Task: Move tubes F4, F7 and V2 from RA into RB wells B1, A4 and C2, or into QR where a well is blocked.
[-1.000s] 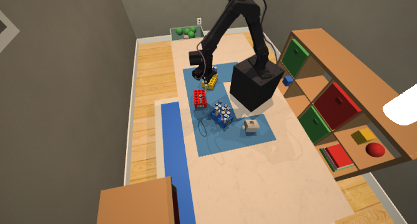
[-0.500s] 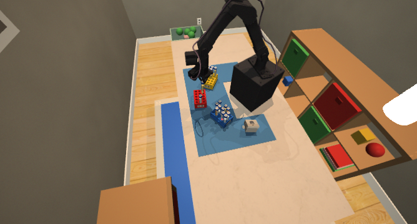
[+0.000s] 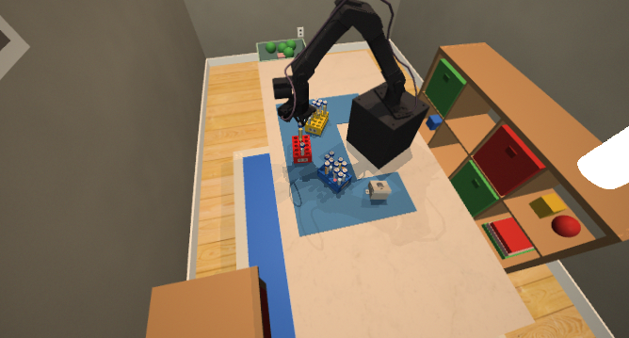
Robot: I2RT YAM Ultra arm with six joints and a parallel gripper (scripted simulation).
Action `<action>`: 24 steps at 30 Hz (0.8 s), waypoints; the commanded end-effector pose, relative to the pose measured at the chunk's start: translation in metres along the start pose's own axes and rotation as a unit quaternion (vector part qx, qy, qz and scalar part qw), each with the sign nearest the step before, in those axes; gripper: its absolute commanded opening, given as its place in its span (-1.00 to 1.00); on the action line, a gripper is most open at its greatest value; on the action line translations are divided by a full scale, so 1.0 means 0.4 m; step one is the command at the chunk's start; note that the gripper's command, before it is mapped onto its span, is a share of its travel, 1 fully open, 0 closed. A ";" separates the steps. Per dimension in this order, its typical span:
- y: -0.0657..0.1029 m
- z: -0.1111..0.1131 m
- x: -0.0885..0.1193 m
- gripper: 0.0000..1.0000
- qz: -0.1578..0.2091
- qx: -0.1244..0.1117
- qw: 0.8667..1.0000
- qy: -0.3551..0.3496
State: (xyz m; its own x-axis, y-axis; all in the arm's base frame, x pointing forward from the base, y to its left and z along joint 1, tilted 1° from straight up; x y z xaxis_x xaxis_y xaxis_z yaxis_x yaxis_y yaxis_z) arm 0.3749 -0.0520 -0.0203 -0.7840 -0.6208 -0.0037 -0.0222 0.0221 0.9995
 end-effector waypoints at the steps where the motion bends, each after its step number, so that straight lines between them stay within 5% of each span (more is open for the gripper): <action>1: 0.002 -0.020 -0.002 -1.00 0.004 -0.005 1.000 -0.003; 24: -0.001 -0.005 0.005 -1.00 0.007 -0.009 1.000 0.000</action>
State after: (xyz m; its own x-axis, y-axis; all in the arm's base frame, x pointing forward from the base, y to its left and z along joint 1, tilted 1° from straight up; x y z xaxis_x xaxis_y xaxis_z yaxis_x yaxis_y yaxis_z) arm 0.3777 -0.0533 -0.0204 -0.7852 -0.6192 -0.0020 -0.0199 0.0220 0.9996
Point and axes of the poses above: the point where the finger pads meet when closed, its own y axis back along the fingers, its own z axis across the jaws, x = y × z, the point moved 4 cm from there along y, back along the fingers, and after that the axes turned 5 degrees about y, right-handed, at the moved point
